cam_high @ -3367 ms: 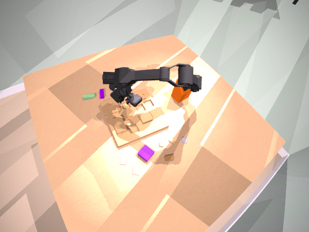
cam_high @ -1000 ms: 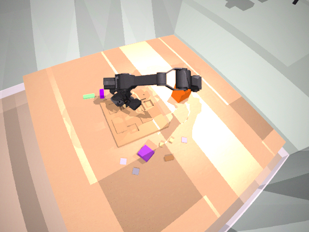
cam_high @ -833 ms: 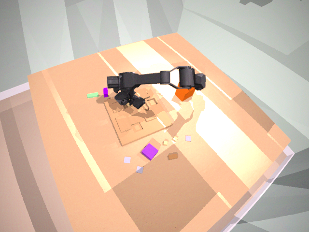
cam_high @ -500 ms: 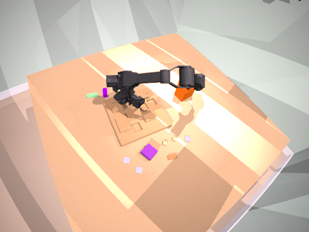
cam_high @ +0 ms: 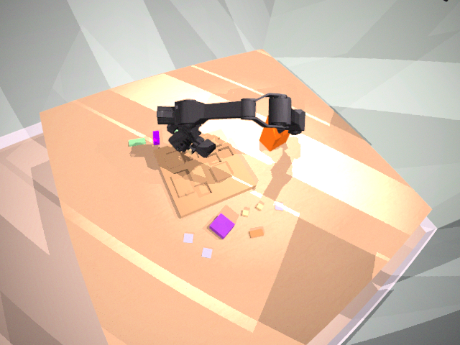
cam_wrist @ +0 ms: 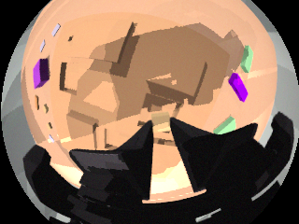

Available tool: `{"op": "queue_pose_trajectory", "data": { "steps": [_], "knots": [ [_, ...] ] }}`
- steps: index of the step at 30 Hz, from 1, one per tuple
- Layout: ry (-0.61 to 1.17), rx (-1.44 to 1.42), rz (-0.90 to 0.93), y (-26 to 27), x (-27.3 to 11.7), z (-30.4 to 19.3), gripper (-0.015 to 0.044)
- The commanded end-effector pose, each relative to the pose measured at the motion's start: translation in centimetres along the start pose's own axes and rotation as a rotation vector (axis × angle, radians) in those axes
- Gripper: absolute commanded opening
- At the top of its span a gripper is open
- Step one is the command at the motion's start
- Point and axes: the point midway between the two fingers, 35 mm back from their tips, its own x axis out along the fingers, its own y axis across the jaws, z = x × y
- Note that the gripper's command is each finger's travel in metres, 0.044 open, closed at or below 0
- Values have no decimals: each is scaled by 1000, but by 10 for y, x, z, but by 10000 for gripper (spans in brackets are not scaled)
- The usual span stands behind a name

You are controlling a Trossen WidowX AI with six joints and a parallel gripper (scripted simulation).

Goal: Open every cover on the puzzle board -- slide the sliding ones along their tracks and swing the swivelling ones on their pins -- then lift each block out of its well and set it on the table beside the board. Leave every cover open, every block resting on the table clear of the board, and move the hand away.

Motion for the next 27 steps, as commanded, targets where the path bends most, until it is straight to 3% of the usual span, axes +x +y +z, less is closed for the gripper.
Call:
{"op": "queue_pose_trajectory", "data": {
  "steps": [1, 27],
  "knots": [
    [1, -5, -4, 0, -7, 0, 80],
    [2, -3, -5, -1, -59, 0, 80]
  ]
}}
